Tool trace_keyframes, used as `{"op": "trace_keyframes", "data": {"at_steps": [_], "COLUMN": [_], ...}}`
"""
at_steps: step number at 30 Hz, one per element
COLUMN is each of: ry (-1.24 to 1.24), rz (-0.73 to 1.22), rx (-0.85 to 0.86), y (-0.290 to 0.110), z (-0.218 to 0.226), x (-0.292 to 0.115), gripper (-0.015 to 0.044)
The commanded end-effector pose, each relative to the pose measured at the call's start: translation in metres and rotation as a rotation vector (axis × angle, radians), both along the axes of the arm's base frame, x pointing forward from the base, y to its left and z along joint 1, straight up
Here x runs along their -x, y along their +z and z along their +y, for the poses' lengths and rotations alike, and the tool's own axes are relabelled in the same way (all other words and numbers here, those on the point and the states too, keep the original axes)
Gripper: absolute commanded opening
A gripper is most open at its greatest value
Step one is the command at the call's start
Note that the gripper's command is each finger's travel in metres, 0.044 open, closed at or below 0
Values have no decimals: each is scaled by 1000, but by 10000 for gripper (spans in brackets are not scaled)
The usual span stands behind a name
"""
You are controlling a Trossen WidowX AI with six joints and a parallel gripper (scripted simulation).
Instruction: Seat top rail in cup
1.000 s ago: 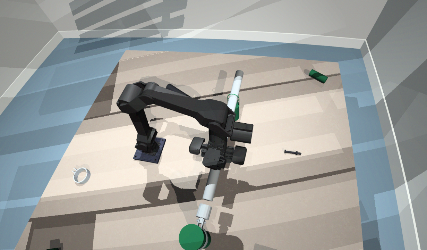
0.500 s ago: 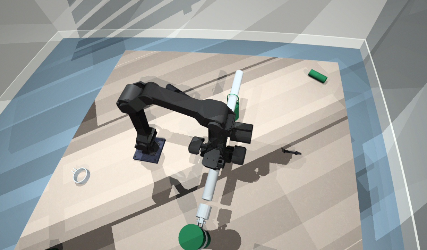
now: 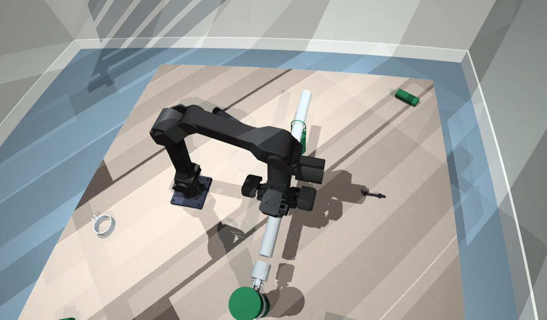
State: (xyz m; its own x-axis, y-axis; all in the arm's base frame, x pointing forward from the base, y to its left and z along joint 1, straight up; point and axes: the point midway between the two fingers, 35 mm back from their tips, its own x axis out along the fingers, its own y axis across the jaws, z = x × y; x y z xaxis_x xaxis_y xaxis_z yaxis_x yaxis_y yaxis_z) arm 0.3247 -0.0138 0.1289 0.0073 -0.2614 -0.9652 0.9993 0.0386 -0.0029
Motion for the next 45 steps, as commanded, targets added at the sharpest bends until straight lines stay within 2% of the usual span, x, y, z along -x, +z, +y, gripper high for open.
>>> {"op": "trace_keyframes", "data": {"at_steps": [1,20,45], "ry": [-1,1,0], "rz": [-13,0,4], "rx": [4,1,-5], "y": [5,1,0], "z": [-2,-22,-20], "x": [-4,-2,-2], "gripper": [0,0,0]}}
